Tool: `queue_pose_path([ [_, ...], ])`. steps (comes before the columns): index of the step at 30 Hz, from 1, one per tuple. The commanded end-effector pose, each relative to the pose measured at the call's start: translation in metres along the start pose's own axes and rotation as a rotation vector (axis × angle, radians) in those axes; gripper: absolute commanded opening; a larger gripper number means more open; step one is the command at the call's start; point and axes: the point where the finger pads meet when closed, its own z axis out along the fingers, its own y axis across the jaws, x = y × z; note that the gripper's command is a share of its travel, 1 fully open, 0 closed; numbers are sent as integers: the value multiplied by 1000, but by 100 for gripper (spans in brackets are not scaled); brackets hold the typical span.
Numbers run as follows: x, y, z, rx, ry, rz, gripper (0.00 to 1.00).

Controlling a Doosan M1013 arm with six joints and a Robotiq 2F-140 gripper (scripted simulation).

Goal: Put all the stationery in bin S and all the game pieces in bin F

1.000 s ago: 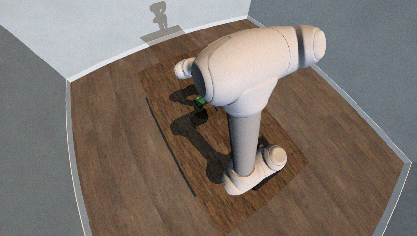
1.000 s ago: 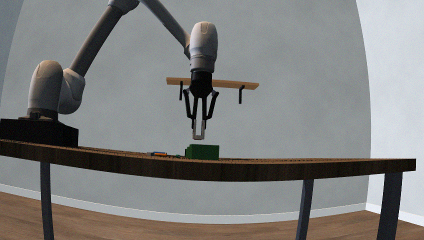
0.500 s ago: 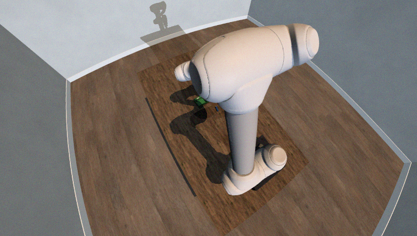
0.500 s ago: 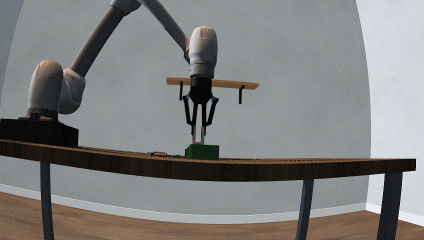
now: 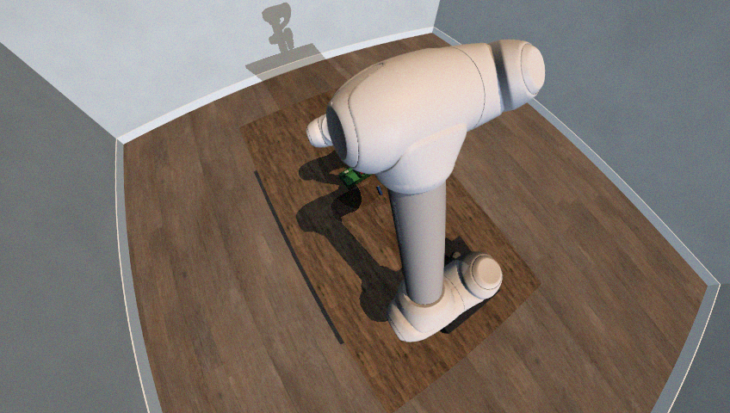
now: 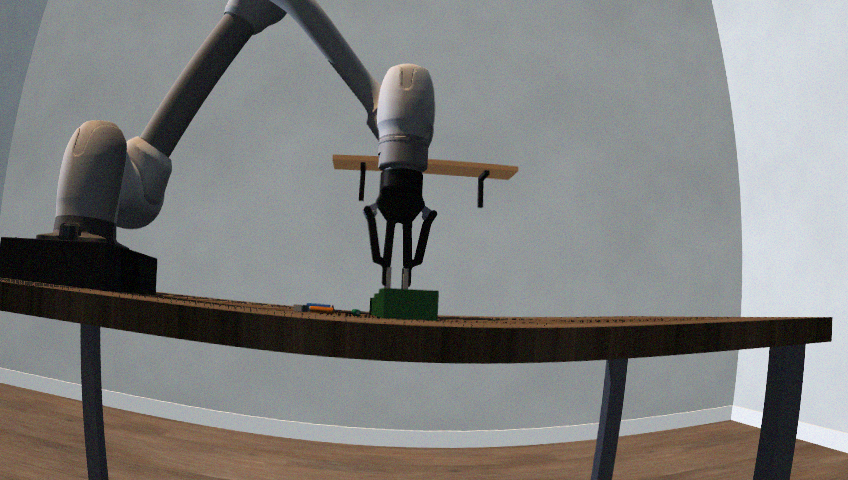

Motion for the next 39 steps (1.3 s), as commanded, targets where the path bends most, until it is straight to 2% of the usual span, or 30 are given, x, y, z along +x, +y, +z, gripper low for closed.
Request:
queue_pose_path([
  [1, 0, 0, 3, 0, 0, 0, 11],
  [12, 0, 0, 3, 0, 0, 0, 11],
  [13, 0, 0, 3, 0, 0, 0, 18],
  [30, 0, 0, 3, 0, 0, 0, 18],
  [39, 0, 0, -9, 0, 0, 0, 18],
])
